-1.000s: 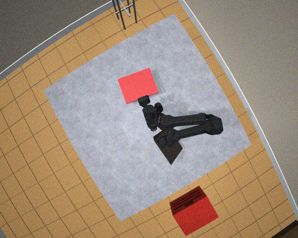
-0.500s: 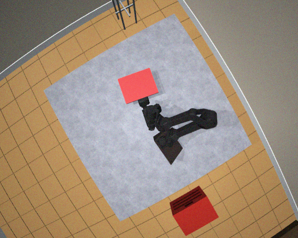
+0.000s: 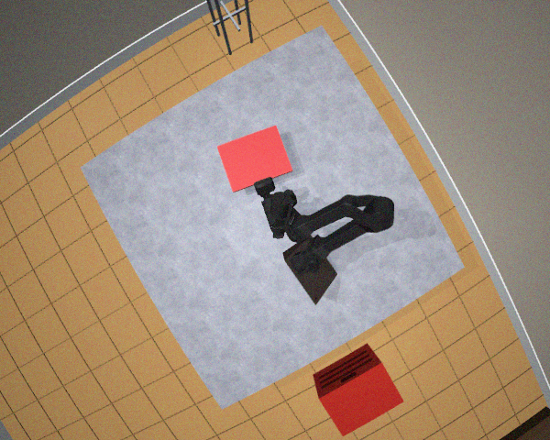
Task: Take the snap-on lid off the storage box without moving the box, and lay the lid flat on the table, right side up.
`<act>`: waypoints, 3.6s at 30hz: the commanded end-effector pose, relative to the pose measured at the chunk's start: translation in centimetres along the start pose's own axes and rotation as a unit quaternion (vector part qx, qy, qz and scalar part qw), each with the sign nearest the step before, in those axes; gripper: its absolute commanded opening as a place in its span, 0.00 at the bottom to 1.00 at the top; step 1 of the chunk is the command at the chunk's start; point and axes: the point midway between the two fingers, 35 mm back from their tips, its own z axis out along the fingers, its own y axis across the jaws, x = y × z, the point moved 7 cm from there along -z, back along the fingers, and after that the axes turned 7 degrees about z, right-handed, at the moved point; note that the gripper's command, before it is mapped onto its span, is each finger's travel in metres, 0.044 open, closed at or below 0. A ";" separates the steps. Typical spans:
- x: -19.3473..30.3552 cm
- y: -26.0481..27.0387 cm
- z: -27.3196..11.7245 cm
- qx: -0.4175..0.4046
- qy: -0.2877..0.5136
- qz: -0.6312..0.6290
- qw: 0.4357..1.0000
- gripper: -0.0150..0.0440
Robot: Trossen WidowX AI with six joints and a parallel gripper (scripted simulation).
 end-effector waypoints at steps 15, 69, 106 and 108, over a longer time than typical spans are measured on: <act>0.1 0.3 2.9 -0.001 0.001 0.002 1.000 0.65; -0.2 0.1 5.4 -0.004 -0.003 0.000 1.000 0.25; -0.2 0.6 4.8 -0.004 -0.003 0.001 1.000 0.25; -0.2 0.6 4.8 -0.004 -0.003 0.001 1.000 0.25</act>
